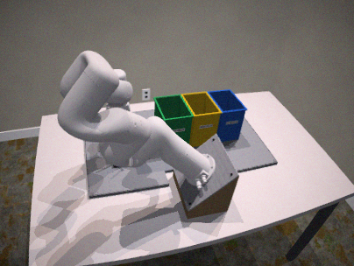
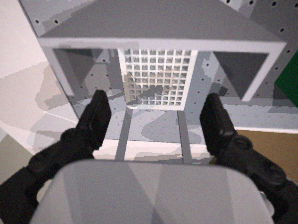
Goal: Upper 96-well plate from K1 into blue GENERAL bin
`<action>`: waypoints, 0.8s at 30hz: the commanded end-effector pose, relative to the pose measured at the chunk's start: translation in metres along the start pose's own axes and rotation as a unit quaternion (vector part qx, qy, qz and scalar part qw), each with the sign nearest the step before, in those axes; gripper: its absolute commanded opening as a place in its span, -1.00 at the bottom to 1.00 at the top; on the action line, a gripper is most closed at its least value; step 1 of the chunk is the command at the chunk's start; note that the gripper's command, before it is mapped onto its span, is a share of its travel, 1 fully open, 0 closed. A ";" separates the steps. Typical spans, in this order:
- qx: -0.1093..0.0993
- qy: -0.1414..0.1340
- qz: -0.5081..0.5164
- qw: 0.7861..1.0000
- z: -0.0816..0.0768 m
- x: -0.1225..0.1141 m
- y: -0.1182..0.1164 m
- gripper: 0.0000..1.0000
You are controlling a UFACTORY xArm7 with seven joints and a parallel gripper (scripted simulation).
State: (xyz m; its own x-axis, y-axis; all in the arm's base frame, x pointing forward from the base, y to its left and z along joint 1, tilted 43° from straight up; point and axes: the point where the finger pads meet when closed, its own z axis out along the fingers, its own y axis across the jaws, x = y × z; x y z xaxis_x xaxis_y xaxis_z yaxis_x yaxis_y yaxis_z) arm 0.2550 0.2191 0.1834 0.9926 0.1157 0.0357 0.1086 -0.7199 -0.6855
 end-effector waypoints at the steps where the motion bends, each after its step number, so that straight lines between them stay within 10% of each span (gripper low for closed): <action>1: 0.001 0.002 0.000 1.000 0.008 0.002 0.000 1.00; 24: 0.001 0.002 0.000 1.000 0.038 0.002 0.000 1.00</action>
State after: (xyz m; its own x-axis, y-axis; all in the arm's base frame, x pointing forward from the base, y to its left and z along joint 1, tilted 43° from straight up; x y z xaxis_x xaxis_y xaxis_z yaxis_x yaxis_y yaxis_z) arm 0.2534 0.2425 0.1587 0.9927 0.1154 0.0361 0.1086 -0.7199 -0.6855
